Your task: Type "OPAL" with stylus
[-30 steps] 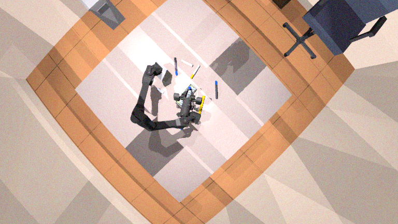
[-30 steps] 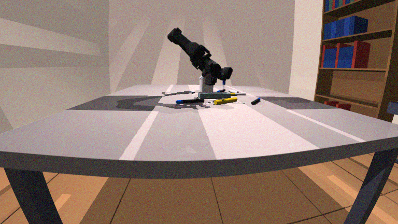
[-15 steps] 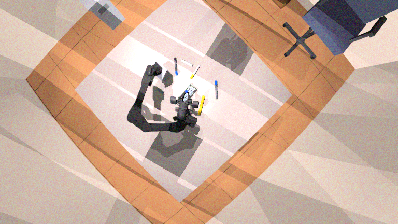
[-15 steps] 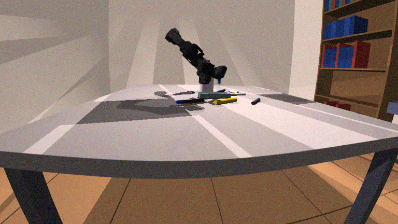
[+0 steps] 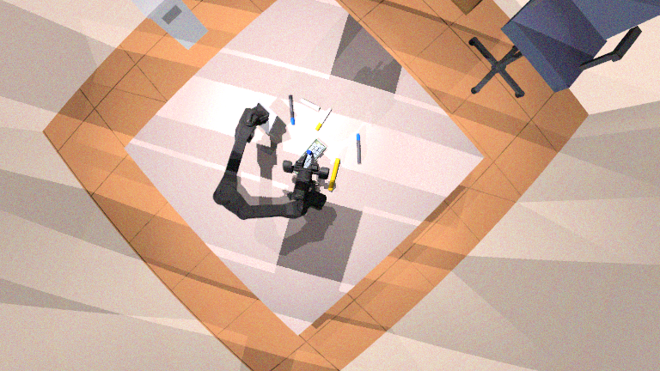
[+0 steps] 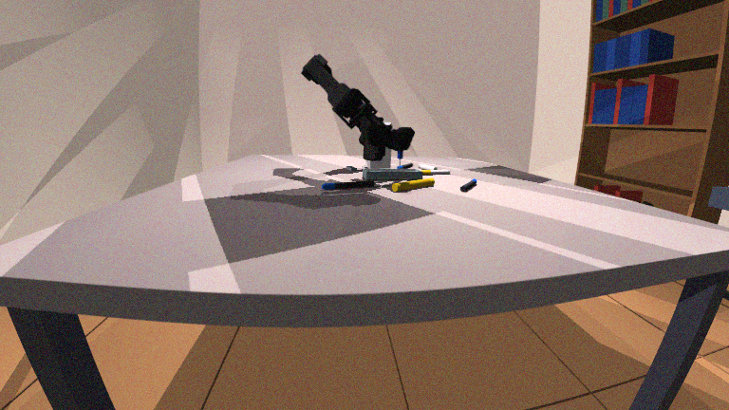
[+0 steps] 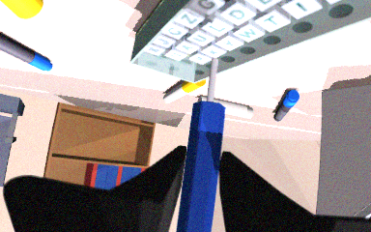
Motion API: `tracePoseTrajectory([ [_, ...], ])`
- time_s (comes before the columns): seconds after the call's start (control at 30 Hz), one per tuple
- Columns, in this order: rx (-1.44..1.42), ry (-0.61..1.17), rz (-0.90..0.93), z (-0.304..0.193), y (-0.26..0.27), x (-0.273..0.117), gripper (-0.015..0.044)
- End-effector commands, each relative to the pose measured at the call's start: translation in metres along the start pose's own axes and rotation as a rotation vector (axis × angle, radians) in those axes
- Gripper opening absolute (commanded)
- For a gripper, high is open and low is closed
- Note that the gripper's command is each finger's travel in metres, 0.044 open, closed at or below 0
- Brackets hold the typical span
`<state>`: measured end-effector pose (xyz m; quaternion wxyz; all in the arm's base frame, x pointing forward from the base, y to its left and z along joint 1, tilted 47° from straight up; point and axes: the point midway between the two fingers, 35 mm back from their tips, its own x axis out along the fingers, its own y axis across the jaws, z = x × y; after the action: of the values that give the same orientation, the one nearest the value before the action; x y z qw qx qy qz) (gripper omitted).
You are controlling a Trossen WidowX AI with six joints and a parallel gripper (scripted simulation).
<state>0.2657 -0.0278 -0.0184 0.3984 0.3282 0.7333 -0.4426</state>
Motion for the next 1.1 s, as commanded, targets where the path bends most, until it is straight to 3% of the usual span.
tracePoseTrajectory([
  [0.0, -0.002, -0.005, 0.000, 0.0045, 0.0004, 0.0009, 0.0053],
  [0.07, -0.002, -0.005, 0.000, 0.0050, 0.0004, 0.0011, 0.0081],
  [1.07, -0.001, -0.006, 0.000, 0.0133, 0.0006, 0.0056, 0.0081],
])
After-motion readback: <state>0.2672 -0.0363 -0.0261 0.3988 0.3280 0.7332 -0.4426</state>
